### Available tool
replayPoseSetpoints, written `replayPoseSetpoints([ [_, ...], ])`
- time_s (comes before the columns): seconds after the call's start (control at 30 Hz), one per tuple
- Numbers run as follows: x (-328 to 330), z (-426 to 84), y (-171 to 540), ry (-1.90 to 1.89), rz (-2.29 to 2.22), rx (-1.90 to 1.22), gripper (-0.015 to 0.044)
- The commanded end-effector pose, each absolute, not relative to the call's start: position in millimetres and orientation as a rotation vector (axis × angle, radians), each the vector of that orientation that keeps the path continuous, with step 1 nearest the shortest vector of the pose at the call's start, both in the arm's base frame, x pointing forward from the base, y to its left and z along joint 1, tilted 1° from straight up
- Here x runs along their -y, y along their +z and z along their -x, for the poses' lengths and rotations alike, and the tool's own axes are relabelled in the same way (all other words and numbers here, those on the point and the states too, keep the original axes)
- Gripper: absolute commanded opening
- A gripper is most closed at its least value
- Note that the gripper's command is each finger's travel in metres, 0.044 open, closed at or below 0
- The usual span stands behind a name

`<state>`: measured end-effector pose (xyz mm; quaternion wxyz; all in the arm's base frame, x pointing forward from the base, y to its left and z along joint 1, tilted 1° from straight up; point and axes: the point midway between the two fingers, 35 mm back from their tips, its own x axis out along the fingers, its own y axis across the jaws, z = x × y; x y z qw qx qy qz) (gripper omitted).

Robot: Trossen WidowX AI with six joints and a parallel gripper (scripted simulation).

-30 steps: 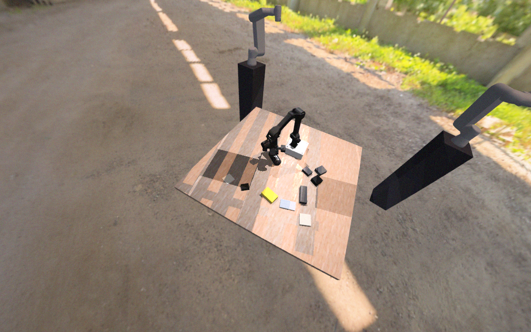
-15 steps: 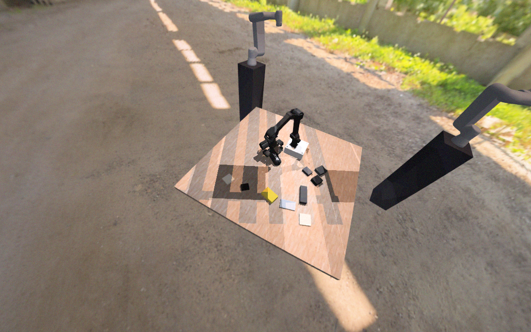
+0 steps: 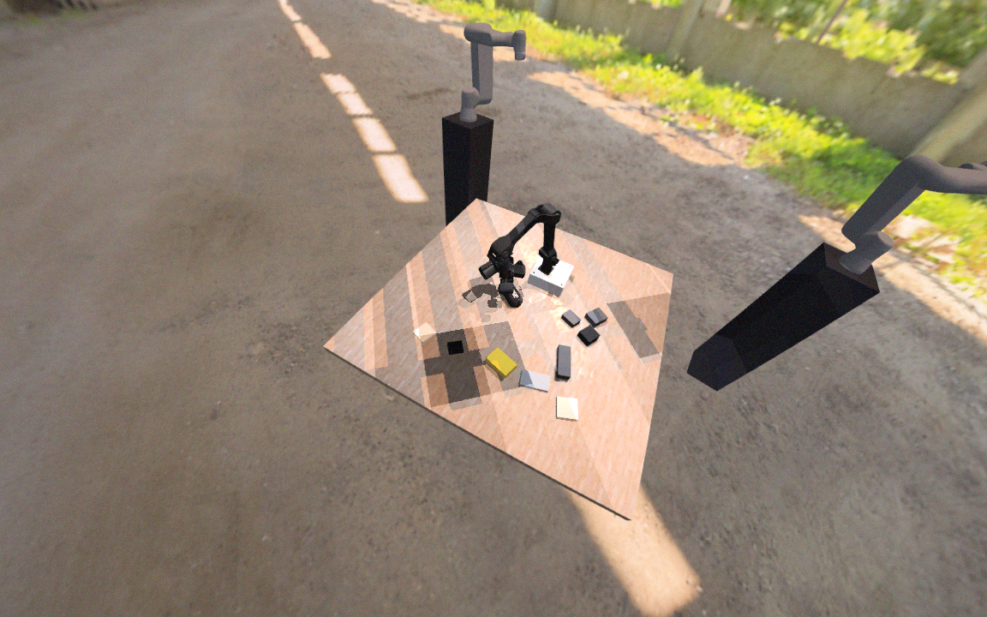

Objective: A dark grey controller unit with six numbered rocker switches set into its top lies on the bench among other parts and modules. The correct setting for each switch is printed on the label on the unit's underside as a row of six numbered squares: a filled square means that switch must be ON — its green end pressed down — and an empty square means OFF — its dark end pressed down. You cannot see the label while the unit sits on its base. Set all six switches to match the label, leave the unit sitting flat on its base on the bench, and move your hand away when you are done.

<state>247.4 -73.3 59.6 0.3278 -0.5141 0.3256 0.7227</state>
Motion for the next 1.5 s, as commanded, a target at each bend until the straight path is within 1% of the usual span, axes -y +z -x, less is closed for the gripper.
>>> replayPoseSetpoints([
  [0.0, 74, -250, 61, 2.067, 1.461, -0.624, 0.0],
  [0.17, 74, -251, 63, 2.212, 1.567, -0.383, 0.0],
  [0.83, 74, -251, 63, 2.217, 1.57, -0.374, 0.0],
  [0.93, 75, -251, 63, 2.195, 1.554, -0.414, 0.0079],
  [1.37, 82, -242, 62, 1.674, 1.174, -1.064, 0.042],
  [1.4, 83, -241, 62, 1.628, 1.141, -1.104, 0.044],
  [1.47, 84, -239, 62, 1.536, 1.072, -1.18, 0.044],
])
